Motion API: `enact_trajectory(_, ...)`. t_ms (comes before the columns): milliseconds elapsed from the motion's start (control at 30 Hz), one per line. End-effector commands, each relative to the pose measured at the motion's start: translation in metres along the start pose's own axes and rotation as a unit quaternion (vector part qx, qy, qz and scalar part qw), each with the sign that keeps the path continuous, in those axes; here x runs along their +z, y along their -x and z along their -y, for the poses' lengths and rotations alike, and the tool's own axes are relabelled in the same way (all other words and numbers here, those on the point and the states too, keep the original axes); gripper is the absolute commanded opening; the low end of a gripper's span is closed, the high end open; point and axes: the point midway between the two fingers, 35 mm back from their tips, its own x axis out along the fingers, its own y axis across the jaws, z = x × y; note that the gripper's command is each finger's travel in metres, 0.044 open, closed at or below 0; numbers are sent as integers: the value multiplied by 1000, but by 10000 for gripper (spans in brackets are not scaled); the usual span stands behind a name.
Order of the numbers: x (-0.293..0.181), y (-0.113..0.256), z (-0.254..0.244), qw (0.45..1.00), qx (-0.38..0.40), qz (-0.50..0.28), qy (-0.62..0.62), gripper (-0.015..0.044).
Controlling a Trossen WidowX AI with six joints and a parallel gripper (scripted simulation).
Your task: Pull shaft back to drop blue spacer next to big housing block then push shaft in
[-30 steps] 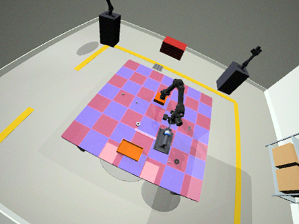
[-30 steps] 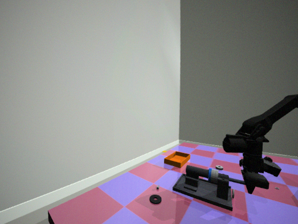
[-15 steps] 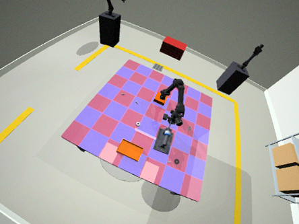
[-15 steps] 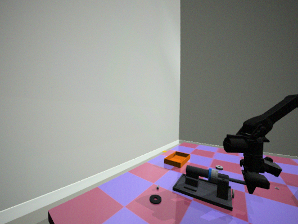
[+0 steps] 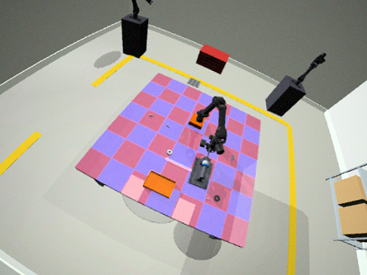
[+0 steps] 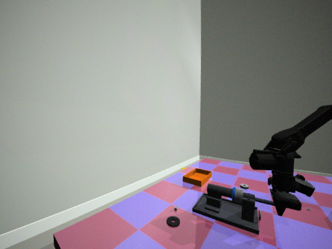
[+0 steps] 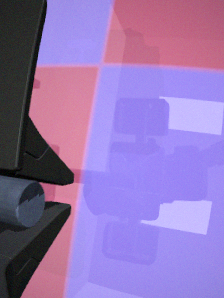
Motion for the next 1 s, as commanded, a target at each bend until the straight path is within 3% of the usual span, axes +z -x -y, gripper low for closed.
enact_trajectory(0, 1, 0, 0, 1000, -1, 2, -1, 0)
enact_trajectory(967, 5, 0, 0, 1000, -1, 2, -1, 0)
